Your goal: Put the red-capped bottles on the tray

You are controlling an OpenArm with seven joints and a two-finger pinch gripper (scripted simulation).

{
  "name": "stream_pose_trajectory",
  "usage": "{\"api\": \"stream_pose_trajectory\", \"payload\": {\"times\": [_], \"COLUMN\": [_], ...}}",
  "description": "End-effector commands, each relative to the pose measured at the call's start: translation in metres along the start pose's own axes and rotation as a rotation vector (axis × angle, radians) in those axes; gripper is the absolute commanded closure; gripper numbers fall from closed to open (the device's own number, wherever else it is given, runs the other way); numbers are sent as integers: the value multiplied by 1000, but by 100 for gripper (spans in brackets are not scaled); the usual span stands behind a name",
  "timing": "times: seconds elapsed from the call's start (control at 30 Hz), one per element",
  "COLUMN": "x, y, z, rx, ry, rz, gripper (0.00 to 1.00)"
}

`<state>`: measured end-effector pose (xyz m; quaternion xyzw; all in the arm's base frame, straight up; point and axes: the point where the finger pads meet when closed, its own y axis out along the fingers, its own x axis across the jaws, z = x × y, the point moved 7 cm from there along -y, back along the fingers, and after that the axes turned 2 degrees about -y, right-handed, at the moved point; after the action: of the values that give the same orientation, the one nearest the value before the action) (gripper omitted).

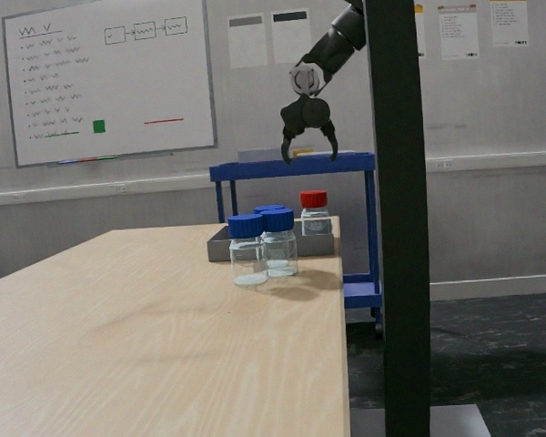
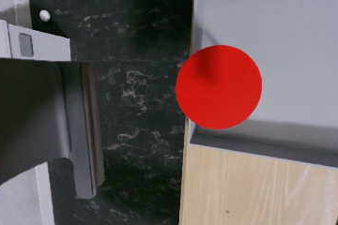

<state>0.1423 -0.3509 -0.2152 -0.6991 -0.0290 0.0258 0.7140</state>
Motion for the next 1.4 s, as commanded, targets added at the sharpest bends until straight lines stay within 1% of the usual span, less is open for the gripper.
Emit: {"api": "stream_pose_trajectory", "payload": {"times": [0.0,0.27,0.5,0.83,1.07,1.37], "x": [0,0,0,62,62,84], "y": [-4,-20,-20,-54,-54,-67], "z": [0,1,1,26,26,34], "rx": [-1,6,6,4,4,6], "ry": [1,-1,-1,-1,-1,-2], "rz": [-1,9,9,6,6,2], "gripper": [48,48,48,48,48,48]}}
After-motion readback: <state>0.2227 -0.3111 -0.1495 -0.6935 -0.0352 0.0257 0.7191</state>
